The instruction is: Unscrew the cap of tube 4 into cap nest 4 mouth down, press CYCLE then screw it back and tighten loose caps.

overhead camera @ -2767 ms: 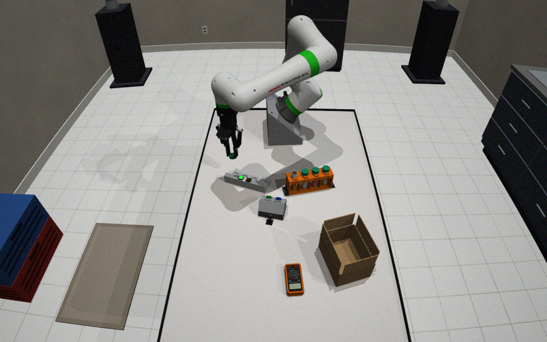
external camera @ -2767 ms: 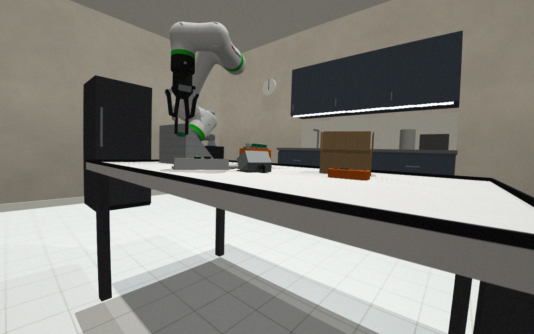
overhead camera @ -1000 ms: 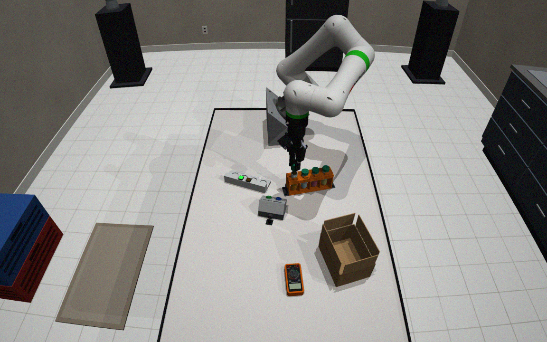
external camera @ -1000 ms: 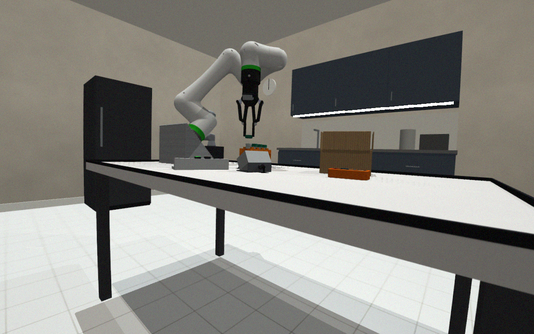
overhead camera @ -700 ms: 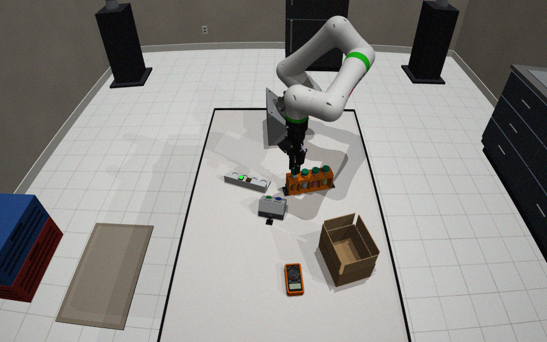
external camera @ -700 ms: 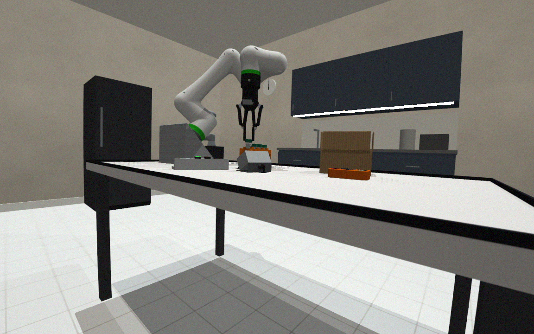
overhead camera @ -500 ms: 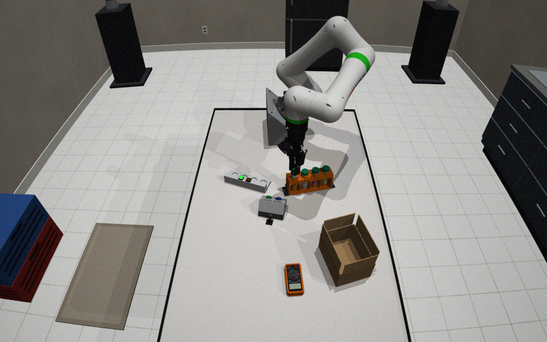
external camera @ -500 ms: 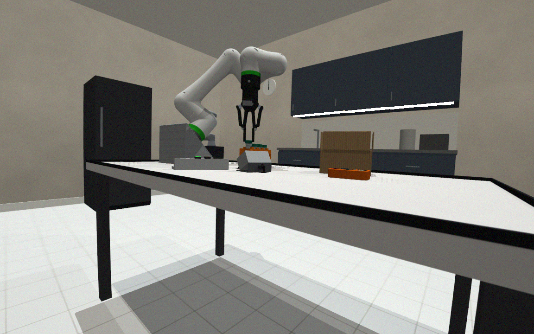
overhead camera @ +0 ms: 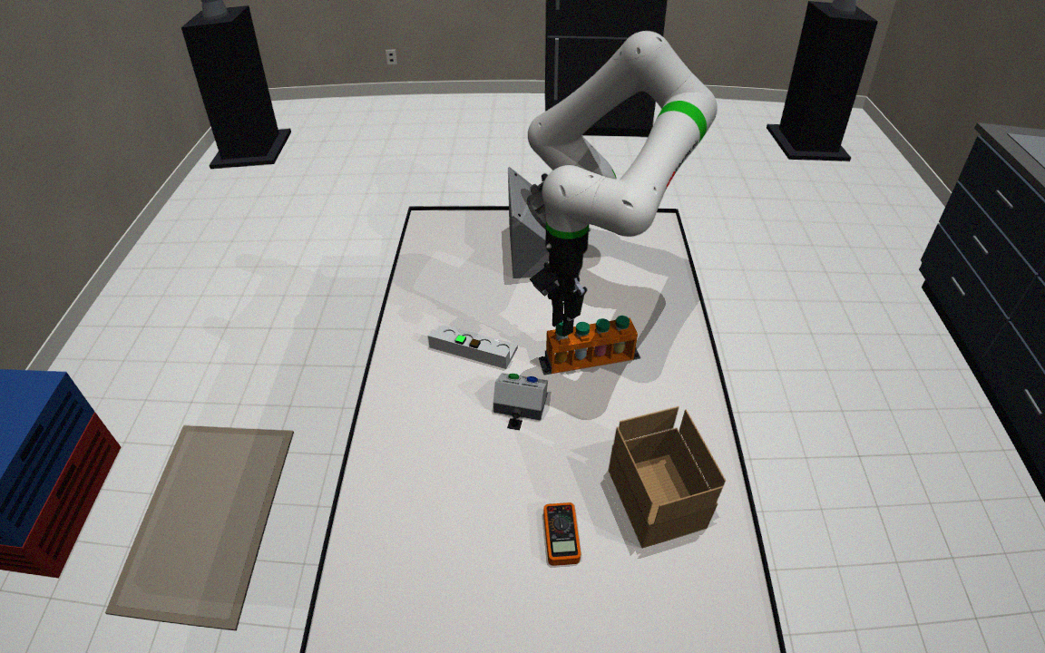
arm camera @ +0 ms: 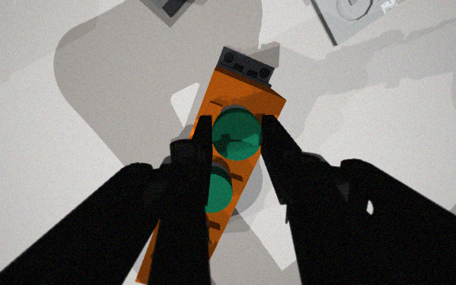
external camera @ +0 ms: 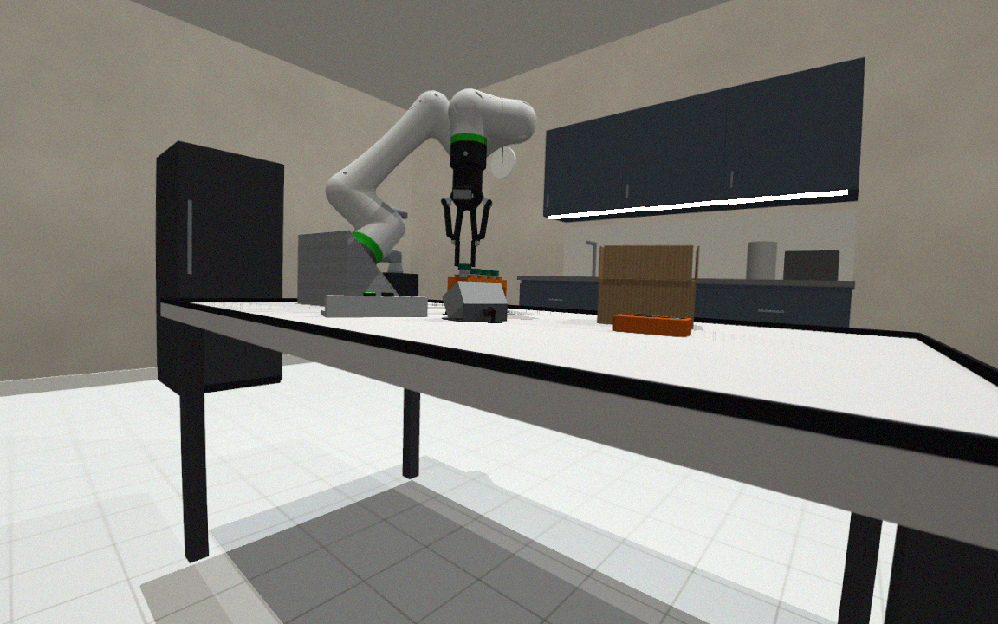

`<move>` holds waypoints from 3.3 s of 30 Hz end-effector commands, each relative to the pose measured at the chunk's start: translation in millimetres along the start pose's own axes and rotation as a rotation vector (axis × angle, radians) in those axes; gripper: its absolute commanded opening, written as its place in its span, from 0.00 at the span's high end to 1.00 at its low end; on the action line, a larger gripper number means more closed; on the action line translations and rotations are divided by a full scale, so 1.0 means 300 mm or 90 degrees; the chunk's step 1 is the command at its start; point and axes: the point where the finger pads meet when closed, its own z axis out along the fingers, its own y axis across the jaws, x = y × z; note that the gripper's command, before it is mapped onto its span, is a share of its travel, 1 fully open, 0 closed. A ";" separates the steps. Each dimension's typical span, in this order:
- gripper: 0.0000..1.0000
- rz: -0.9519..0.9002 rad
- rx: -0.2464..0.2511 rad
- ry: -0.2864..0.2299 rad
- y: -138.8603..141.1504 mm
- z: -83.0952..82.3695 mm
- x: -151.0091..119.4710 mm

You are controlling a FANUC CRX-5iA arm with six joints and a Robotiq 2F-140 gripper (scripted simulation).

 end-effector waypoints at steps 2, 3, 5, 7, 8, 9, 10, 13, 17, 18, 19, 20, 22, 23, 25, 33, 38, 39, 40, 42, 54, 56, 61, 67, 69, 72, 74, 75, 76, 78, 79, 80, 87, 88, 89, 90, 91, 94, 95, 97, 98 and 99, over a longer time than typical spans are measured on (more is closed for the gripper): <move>0.70 0.000 0.000 0.001 0.000 0.002 0.001; 0.70 0.000 0.000 0.001 0.000 0.003 0.001; 0.70 0.000 0.000 0.001 0.000 0.007 0.001; 0.70 0.000 0.000 0.001 0.000 0.008 0.001; 0.70 0.000 0.000 0.001 0.000 0.008 0.001; 0.70 0.000 0.000 0.001 0.000 0.010 0.001; 0.70 0.000 0.000 0.001 0.000 0.012 0.001; 0.70 0.000 0.000 0.001 0.000 0.016 0.001; 0.70 0.000 0.000 0.001 0.000 0.016 0.001; 0.70 0.000 0.000 0.001 0.000 0.016 0.001; 0.59 0.000 0.000 0.001 0.000 0.016 0.001; 0.59 0.000 0.000 0.001 0.000 0.016 0.001; 0.59 0.000 0.000 0.001 0.000 0.016 0.001; 0.59 0.000 0.000 0.001 0.000 0.016 0.001; 0.59 0.000 0.000 0.001 0.000 0.016 0.001; 0.59 0.000 0.000 0.001 0.000 0.016 0.001; 0.59 0.000 0.000 0.001 0.000 0.016 0.001; 0.59 0.000 0.000 0.001 0.000 0.016 0.001; 0.59 0.000 0.000 0.001 0.000 0.017 0.001; 0.59 0.000 0.000 0.001 0.000 0.017 0.001; 0.59 0.000 0.000 0.001 0.000 0.037 0.002; 0.59 0.000 0.000 0.001 0.000 0.040 0.002; 0.70 0.000 0.000 0.001 0.000 0.040 0.002; 0.70 0.000 0.000 0.001 0.000 0.040 0.002; 0.70 0.000 0.000 0.001 0.000 0.040 0.002; 0.70 0.000 0.000 0.001 0.000 0.040 0.002; 0.70 0.042 0.000 0.001 0.000 0.040 0.002; 0.70 0.042 0.000 0.001 0.000 0.040 0.002; 0.70 0.042 0.000 0.001 0.000 0.040 0.002; 0.70 0.085 0.000 0.001 0.000 0.041 0.002; 0.70 0.106 0.000 0.001 0.000 0.041 0.002; 0.70 0.127 0.000 0.001 0.000 0.041 0.002; 0.70 0.276 0.001 0.001 0.000 0.041 0.002; 0.70 0.297 0.001 0.001 0.000 0.041 0.002; 0.70 0.318 0.001 0.001 0.000 0.041 0.001; 0.70 0.339 0.001 0.001 0.000 0.041 0.001; 0.70 0.361 0.001 0.001 0.000 0.041 0.001; 0.70 0.382 0.001 0.001 0.000 0.041 0.001; 0.70 0.403 0.001 0.001 0.000 0.041 0.001; 0.70 0.445 0.001 0.001 0.000 0.041 0.002; 0.70 0.467 0.001 0.001 0.000 0.041 0.002; 0.70 0.488 0.001 0.001 0.000 0.041 0.002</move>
